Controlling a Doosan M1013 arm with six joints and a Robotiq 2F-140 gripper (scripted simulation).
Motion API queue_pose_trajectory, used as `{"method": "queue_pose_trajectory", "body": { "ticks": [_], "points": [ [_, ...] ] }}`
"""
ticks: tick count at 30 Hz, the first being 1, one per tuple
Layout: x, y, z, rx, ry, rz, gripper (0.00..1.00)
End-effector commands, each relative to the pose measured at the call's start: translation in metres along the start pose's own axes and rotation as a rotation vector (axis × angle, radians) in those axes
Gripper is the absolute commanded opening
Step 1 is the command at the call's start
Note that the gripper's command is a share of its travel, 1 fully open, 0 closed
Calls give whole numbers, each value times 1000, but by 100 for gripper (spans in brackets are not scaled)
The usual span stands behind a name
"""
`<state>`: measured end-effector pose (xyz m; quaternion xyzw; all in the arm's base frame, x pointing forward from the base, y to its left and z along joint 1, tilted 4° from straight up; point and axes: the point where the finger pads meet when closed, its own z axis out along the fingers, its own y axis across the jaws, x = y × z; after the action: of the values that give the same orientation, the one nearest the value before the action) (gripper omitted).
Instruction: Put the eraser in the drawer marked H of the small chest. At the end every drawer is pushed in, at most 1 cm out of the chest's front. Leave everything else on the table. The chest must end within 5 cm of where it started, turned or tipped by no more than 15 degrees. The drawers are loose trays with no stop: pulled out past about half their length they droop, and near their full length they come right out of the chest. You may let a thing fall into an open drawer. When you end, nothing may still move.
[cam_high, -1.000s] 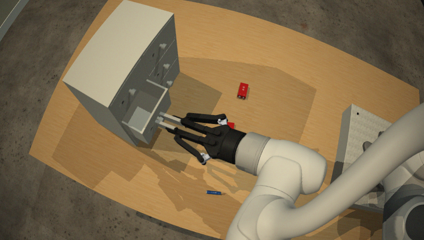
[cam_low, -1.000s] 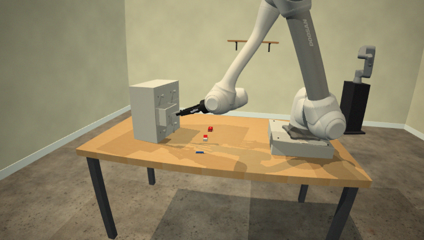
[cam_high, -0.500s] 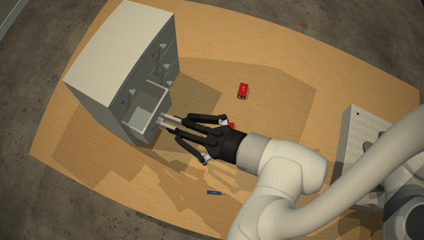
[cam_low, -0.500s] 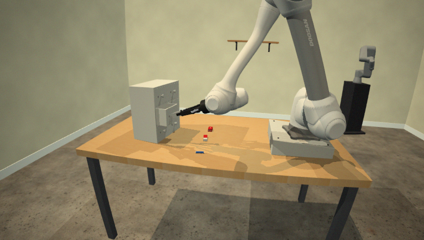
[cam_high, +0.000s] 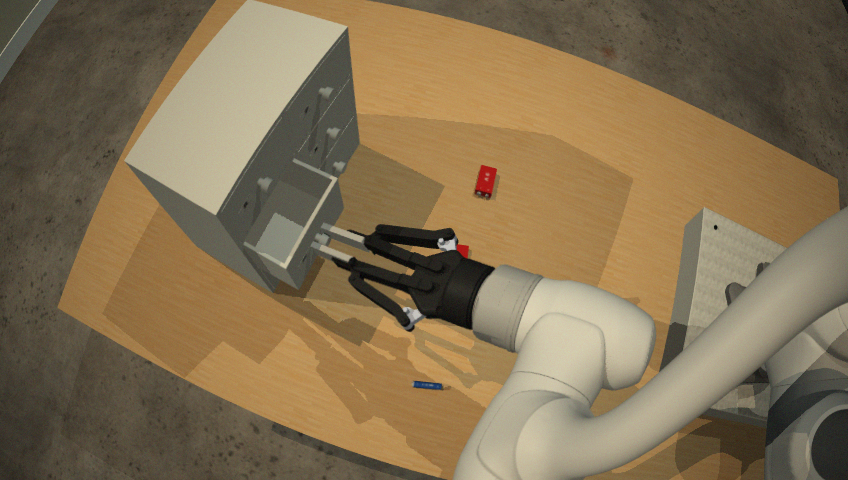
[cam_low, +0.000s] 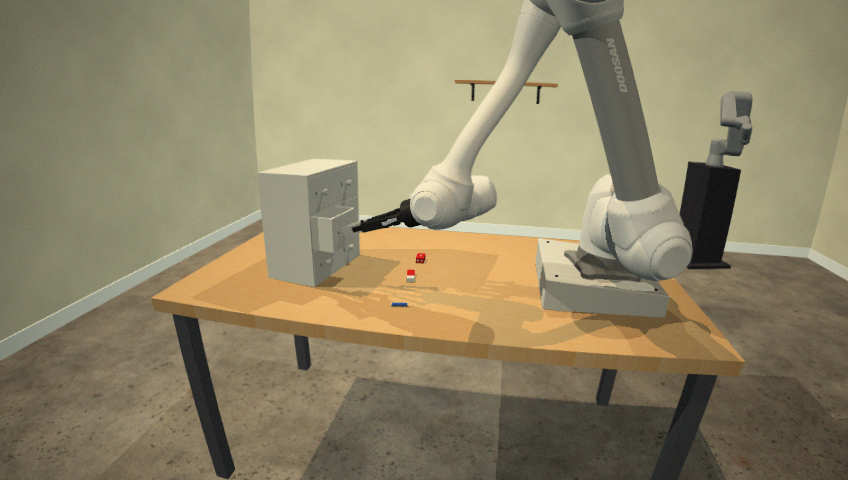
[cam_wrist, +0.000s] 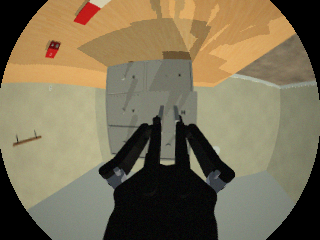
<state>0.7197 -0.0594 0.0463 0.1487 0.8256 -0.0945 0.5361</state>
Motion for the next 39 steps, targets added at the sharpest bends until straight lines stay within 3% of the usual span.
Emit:
{"method": "queue_pose_trajectory", "body": {
  "ticks": [1,4,14,25,34,39],
  "points": [
    [0,0,0,0,0,0,15],
    [0,0,0,0,0,0,20],
    [1,0,-2,0,0,0,20],
    [16,0,-43,0,0,0,20],
    [17,0,-49,0,0,0,20],
    [16,0,-69,0,0,0,20]
  ]
}}
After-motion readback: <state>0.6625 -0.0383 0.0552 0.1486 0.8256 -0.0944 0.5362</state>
